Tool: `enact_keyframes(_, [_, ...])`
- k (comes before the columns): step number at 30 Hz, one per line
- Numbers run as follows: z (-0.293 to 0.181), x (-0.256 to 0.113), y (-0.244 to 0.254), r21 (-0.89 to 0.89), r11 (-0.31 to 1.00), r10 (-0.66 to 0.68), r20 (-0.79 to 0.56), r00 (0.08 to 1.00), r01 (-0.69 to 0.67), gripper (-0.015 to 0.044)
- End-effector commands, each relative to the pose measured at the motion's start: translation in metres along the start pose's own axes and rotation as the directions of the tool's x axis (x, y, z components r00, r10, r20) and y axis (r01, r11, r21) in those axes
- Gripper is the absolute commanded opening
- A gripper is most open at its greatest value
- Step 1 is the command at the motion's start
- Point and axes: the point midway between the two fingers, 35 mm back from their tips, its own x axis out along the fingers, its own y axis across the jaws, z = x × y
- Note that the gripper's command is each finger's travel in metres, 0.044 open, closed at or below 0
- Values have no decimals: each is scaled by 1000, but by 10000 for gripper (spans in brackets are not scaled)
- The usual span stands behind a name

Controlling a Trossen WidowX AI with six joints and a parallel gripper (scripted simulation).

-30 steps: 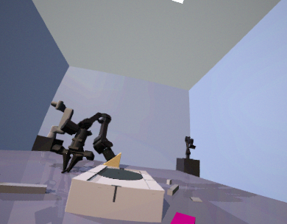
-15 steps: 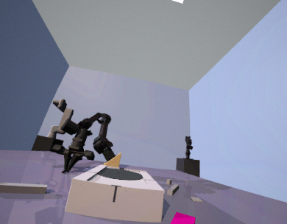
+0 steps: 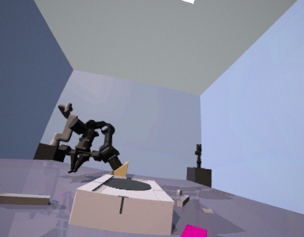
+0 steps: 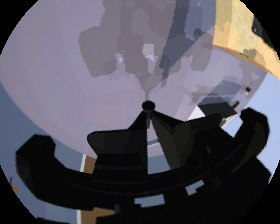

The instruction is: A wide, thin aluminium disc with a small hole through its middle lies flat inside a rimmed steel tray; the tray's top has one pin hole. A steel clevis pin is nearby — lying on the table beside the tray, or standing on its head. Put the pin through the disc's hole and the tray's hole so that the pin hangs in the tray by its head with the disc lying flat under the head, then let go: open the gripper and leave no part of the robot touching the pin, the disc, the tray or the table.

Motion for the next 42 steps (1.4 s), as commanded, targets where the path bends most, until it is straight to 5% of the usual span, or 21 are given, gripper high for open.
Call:
enact_keyframes(1, [-3,-9,1,4,1000,3,-1,1000,-3,0])
enact_keyframes(16, [-11,-26,0,-27,1000,-4,-1,1000,4,0])
enact_keyframes(28, [-29,-24,-8,-399,915,-55,21,998,59,0])
enact_keyframes(42, [-54,-26,-26,-761,639,-128,34,991,109,0])
